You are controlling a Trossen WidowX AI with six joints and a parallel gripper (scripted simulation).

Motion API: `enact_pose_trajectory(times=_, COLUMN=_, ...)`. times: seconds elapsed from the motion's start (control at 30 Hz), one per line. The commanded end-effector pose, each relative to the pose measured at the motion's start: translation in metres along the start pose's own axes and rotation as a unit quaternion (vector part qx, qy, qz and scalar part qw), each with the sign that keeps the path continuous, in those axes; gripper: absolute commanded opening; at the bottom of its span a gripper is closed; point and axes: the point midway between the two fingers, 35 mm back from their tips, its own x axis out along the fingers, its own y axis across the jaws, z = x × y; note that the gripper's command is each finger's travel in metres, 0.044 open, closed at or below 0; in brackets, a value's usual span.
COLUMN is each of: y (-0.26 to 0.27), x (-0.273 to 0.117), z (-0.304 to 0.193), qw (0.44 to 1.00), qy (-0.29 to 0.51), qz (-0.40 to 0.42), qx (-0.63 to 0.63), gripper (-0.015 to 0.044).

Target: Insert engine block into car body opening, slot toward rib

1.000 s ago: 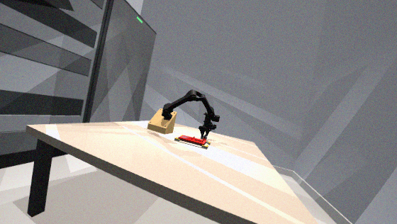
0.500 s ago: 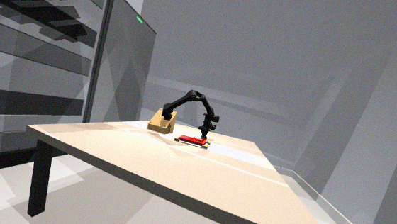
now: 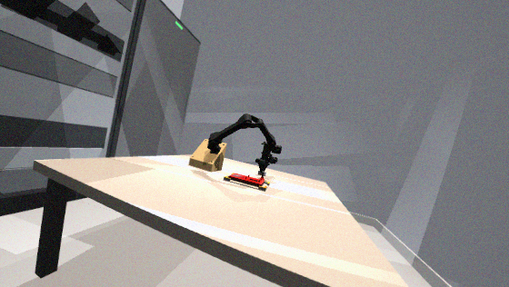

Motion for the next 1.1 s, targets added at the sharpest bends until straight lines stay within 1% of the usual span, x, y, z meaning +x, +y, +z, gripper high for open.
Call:
enact_pose_trajectory(times=0.0, y=0.001, x=-0.015, z=0.005, qw=1.000, qy=-0.003, qz=0.006, qx=0.006, gripper=0.0000)
enact_pose_trajectory(times=0.87, y=-0.002, x=-0.099, z=0.000, qw=1.000, qy=-0.002, qz=0.006, qx=0.006, gripper=0.0000)
enact_pose_trajectory(times=1.07, y=-0.004, x=-0.103, z=0.001, qw=1.000, qy=-0.002, qz=0.006, qx=0.005, gripper=0.0000)
